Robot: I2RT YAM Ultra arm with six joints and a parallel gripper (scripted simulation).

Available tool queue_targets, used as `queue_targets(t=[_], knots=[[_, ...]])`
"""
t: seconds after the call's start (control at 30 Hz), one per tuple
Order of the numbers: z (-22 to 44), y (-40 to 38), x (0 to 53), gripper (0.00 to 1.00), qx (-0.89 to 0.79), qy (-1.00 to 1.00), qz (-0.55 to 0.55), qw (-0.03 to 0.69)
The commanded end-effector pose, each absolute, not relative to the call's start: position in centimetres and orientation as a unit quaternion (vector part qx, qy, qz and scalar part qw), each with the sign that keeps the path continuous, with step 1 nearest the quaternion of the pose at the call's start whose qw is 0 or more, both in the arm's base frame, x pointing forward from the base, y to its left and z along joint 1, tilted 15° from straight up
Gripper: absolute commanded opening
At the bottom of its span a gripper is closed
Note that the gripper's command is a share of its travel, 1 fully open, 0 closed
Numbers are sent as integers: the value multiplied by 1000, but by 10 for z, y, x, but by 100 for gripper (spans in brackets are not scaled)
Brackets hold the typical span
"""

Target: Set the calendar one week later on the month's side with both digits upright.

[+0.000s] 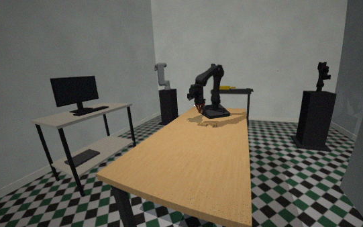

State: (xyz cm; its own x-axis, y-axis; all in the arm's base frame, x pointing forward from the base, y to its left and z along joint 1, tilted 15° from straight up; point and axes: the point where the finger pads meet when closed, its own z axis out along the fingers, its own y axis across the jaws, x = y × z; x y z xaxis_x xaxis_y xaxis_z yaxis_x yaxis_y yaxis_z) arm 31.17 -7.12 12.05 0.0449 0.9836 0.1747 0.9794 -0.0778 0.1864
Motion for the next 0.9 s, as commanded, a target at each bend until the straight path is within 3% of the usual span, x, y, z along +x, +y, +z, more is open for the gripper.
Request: queue_targets(t=[0.0, 0.87], knots=[[124, -75, 313, 26, 710, 692, 130, 17], [111, -122, 315, 26, 346, 929, 109, 71]])
